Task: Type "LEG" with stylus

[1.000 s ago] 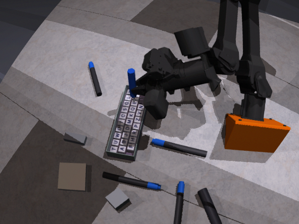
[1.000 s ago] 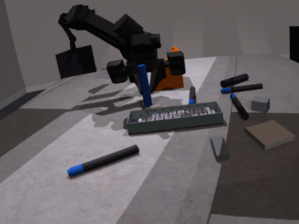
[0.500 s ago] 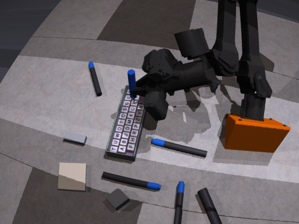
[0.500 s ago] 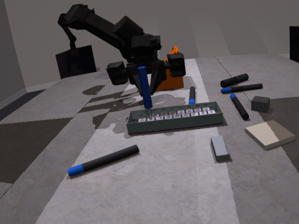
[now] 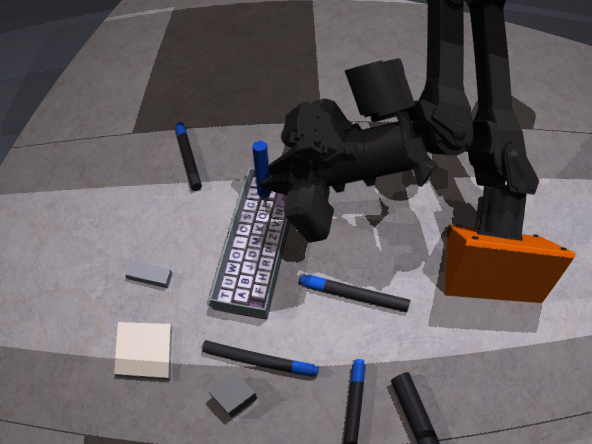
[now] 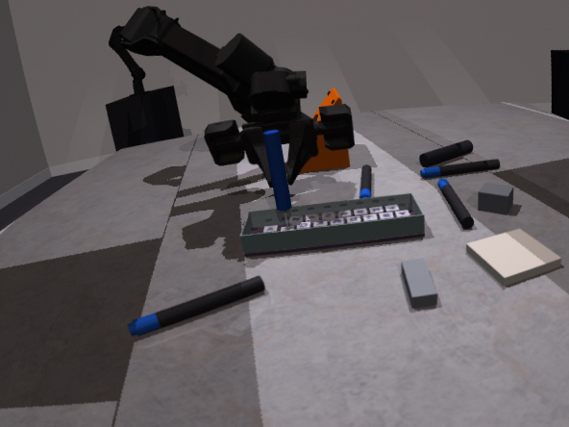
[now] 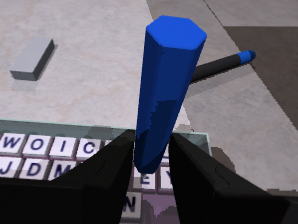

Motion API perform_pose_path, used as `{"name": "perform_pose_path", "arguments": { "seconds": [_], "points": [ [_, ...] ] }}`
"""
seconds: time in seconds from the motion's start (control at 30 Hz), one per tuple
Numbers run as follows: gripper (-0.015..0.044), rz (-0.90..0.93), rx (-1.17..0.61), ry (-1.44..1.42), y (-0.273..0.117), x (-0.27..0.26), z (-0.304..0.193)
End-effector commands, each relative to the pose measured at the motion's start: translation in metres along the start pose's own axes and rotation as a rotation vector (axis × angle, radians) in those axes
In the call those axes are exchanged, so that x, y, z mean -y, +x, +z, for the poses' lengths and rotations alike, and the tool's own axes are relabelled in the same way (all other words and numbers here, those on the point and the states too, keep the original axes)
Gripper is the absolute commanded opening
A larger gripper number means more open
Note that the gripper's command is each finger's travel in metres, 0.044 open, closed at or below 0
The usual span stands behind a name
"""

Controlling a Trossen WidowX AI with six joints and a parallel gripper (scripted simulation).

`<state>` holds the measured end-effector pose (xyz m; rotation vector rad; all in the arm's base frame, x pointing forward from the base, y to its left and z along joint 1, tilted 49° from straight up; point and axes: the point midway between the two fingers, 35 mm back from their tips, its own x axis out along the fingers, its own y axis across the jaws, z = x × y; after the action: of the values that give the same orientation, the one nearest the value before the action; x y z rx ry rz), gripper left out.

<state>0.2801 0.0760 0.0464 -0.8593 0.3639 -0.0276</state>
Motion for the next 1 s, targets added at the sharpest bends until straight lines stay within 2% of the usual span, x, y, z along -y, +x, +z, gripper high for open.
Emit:
{"name": "perform_pose_path", "arguments": {
  "seconds": [0.0,0.8,0.9,0.97],
  "points": [
    [0.0081,0.005,-0.006,-0.009,-0.001,-0.002,0.000],
    [0.0084,0.012,-0.005,-0.018,-0.020,-0.003,0.031],
    [0.0064,0.012,-0.005,-0.018,-0.020,-0.003,0.031],
    [0.0012,0.012,-0.005,-0.017,-0.019,-0.003,0.032]
  ]
}}
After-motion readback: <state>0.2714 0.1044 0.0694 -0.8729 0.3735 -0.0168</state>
